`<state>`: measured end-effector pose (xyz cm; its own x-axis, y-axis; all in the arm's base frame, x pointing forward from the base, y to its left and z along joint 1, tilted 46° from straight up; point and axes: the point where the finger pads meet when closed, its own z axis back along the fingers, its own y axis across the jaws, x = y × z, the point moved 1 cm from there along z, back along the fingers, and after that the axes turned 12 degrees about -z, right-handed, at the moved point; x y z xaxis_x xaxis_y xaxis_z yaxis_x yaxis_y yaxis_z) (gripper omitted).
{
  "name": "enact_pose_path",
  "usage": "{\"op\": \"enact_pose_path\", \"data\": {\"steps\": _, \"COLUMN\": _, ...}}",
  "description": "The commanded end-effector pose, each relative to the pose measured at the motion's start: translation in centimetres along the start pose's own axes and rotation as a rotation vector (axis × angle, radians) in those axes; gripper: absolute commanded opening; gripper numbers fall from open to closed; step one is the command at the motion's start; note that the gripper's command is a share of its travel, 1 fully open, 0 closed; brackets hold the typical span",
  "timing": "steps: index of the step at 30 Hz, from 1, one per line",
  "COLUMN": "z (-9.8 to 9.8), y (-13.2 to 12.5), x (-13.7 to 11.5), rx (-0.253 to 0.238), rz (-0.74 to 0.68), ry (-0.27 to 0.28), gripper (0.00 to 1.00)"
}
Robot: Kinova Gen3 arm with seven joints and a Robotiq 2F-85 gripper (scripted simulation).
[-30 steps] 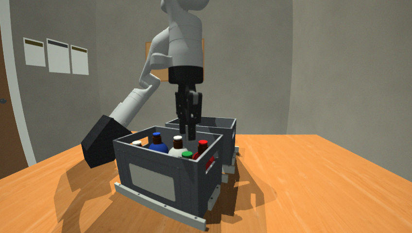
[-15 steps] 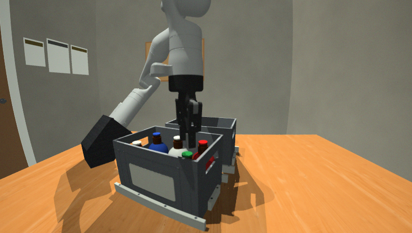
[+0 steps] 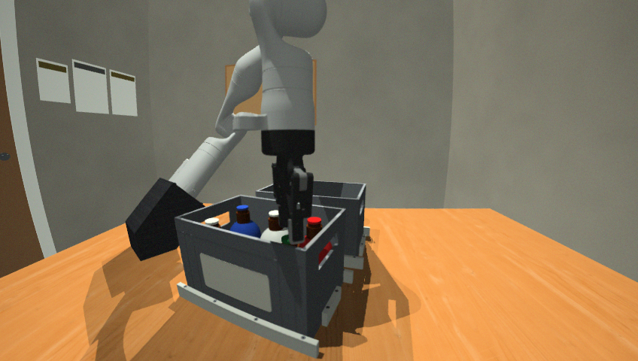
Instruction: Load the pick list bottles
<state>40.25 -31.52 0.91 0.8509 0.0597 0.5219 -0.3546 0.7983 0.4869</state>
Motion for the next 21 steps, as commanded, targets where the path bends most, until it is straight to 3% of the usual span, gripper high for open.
{"op": "enact_pose_path", "data": {"steps": 1, "z": -0.8, "y": 0.1, "x": 0.2, "rx": 0.004, "rz": 0.009, "ry": -0.002, "gripper": 0.67}}
{"op": "enact_pose_path", "data": {"steps": 21, "z": -3.2, "y": 0.1, "x": 0.1, "rx": 0.004, "rz": 0.009, "ry": -0.002, "gripper": 0.67}}
